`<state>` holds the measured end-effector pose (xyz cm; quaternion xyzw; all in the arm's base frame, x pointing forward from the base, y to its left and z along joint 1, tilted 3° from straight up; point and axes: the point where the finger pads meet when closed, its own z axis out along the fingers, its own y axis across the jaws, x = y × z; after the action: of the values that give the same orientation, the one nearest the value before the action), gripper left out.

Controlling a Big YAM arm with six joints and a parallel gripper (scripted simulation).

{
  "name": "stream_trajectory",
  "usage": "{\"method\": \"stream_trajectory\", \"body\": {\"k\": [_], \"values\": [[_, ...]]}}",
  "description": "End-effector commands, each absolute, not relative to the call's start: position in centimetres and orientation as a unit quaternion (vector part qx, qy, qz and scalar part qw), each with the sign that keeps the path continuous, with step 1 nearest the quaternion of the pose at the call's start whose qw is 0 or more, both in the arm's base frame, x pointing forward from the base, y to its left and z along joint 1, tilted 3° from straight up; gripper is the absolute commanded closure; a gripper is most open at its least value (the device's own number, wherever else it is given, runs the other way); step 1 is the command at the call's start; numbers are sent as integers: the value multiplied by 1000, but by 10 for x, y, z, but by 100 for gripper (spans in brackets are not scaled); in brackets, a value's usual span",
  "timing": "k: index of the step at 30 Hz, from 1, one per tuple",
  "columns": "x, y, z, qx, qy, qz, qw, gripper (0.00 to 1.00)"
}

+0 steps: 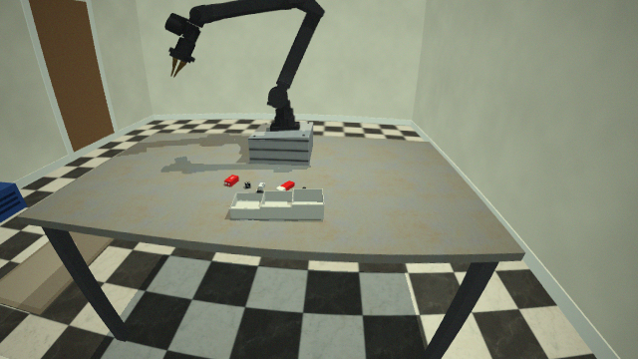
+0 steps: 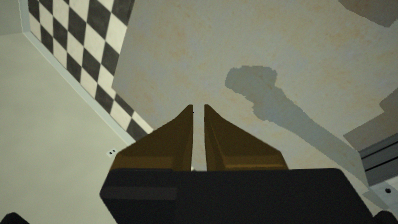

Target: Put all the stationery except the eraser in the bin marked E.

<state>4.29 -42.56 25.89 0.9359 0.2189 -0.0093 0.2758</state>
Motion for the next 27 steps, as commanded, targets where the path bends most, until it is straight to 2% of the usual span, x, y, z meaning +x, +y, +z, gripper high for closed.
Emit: {"method": "stream_trajectory", "body": {"k": [1, 18, 27], "values": [[43, -429, 266, 934, 219, -10, 282, 92], [43, -429, 266, 934, 219, -10, 282, 92], [38, -436, 188, 932, 222, -13, 286, 92]]}}
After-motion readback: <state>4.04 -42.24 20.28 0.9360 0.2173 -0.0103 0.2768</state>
